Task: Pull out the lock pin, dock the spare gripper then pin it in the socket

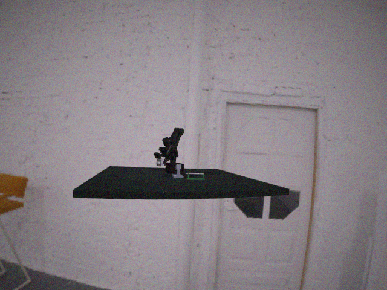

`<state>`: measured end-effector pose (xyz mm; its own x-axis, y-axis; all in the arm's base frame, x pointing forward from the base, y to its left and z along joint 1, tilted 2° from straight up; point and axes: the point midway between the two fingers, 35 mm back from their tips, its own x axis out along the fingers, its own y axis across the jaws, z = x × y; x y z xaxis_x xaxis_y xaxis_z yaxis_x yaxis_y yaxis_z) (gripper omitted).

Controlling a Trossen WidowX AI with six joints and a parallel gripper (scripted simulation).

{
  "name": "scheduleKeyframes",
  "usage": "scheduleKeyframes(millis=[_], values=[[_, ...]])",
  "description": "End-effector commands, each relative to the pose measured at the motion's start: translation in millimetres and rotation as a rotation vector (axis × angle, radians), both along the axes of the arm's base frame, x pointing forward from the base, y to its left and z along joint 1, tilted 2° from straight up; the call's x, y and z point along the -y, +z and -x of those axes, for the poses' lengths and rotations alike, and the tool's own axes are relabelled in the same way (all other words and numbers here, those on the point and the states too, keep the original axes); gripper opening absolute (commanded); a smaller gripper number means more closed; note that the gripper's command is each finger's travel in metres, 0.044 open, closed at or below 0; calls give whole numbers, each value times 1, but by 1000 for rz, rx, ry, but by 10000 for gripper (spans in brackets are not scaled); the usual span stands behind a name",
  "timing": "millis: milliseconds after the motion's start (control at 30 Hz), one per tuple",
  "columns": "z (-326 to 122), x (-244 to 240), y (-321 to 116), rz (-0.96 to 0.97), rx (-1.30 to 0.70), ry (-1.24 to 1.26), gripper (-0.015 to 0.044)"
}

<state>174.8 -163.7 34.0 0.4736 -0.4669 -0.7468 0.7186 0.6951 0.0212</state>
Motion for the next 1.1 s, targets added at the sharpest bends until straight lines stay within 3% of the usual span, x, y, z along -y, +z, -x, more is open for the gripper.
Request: scheduleKeyframes(millis=[0, 367, 1067], values=[[-3, 3, 16, 25, 25, 6, 0], [5, -4, 34, 27, 26, 6, 0], [8, -7, 26, 7, 8, 1, 0]])
